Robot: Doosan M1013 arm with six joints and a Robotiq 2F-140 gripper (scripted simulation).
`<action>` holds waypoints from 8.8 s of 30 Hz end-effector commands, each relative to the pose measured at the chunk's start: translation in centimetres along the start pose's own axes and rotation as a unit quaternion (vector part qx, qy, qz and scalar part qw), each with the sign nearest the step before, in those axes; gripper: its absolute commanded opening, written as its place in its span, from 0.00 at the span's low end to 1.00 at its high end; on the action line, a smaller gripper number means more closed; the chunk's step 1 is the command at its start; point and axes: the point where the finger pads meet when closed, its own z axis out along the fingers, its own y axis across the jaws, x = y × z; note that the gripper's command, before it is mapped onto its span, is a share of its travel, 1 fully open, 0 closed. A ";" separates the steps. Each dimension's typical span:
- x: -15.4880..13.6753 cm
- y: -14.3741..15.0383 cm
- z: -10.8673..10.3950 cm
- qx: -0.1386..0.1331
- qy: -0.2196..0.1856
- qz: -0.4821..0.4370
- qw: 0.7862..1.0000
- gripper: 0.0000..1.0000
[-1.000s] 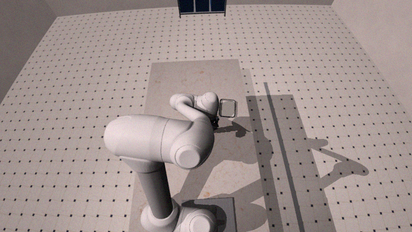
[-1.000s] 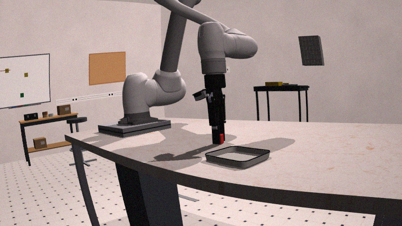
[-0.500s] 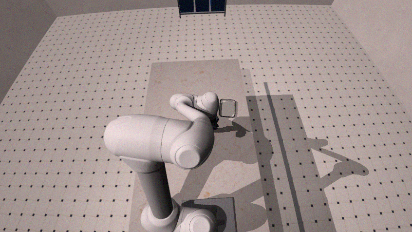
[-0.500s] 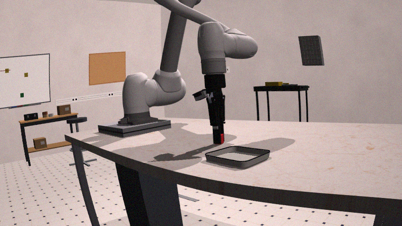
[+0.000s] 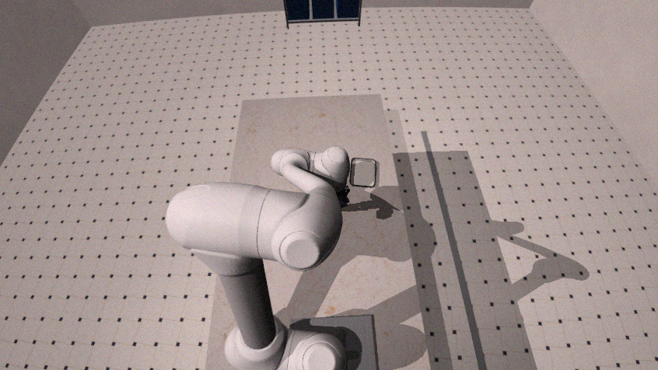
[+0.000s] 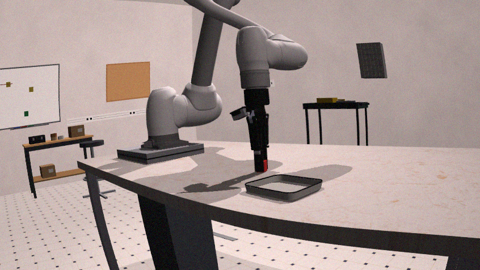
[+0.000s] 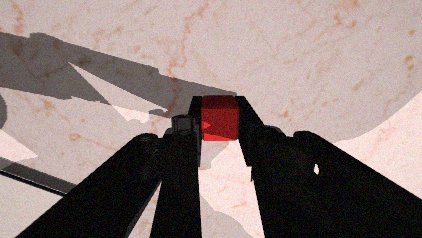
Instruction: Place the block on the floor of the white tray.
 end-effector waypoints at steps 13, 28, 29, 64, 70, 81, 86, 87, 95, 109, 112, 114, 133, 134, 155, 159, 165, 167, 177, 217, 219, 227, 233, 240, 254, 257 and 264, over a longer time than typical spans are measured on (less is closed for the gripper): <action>-0.1 0.0 -0.1 0.000 -0.001 0.000 1.000 0.10; -0.1 0.0 -2.4 0.000 -0.001 0.000 1.000 0.10; -0.1 0.0 -2.7 0.000 -0.001 0.000 1.000 0.10; 0.0 0.0 -6.1 0.000 -0.001 0.000 1.000 0.10; -4.9 -7.7 -6.0 0.000 -0.001 0.000 1.000 0.10; -13.4 -20.7 -6.0 0.000 -0.001 0.000 1.000 0.10; -13.4 -20.7 -6.0 0.000 -0.001 0.000 1.000 0.10; -13.4 -20.7 -6.0 0.000 -0.001 0.000 1.000 0.10; -13.4 -20.7 -5.9 0.000 -0.001 0.000 1.000 0.10; -13.5 -20.8 -3.9 0.000 -0.001 0.000 1.000 0.10; -13.6 -20.8 -3.1 0.000 -0.001 0.000 1.000 0.10; -13.6 -20.8 -2.6 0.000 -0.001 0.000 1.000 0.10; -13.7 -20.8 -0.8 0.000 -0.001 0.000 1.000 0.10; -13.7 -20.8 -0.8 0.000 -0.001 0.000 1.000 0.10; -13.7 -20.8 -0.7 0.000 -0.001 0.000 1.000 0.10; -13.7 -20.8 -0.6 0.000 -0.001 0.000 1.000 0.10; -13.7 -20.8 -0.6 0.000 -0.001 0.000 1.000 0.10; -13.7 -20.8 -0.6 0.000 -0.001 0.000 1.000 0.10; -13.7 -20.8 -0.6 0.000 -0.001 0.000 1.000 0.10; -13.7 -20.8 -0.6 0.000 -0.001 0.000 1.000 0.36; -13.7 -20.8 -0.8 0.000 -0.001 0.000 1.000 0.36; -13.7 -20.8 -1.8 0.000 -0.001 0.000 1.000 0.36; -13.7 -20.8 -3.6 0.000 -0.001 0.000 1.000 0.36; -13.7 -20.8 -5.4 0.000 -0.001 0.000 1.000 0.36; -13.7 -20.8 -6.8 0.000 -0.001 0.000 1.000 0.36; -13.7 -20.8 -6.8 0.000 -0.001 0.000 1.000 0.36; -5.8 -15.4 -6.7 0.000 -0.001 0.000 1.000 0.36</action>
